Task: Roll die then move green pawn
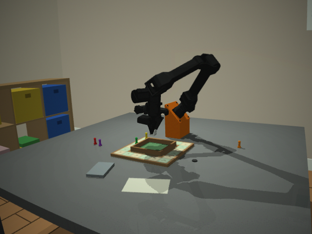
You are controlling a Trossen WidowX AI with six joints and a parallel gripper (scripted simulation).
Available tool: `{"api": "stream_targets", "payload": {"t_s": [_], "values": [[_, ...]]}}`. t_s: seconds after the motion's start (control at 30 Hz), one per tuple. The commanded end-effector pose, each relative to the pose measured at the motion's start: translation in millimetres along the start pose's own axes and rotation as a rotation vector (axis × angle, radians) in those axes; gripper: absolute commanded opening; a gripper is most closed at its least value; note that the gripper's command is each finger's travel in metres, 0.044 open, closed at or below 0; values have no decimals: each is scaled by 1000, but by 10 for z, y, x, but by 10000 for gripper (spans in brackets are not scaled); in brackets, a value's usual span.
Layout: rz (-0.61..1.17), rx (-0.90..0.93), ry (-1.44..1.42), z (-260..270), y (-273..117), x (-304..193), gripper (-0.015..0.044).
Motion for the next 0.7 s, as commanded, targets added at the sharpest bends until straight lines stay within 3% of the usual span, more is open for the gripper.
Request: {"api": "stream_targets", "payload": {"t_s": [0.0, 0.33, 0.67], "values": [[-115, -50, 5, 9, 35, -85, 0], [-435, -112, 16, 8, 155, -283, 0], [-730, -48, 24, -34, 277, -463, 0]]}}
Point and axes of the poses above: the point midway between the two fingers, 35 mm back from their tips, its own y axis out along the fingers, its own z axis across the jaws, x = y × z, the point moved 7 cm from there along -y, back along the fingers, and after that the axes turned 8 degrees about -y, right-handed, at the moved point
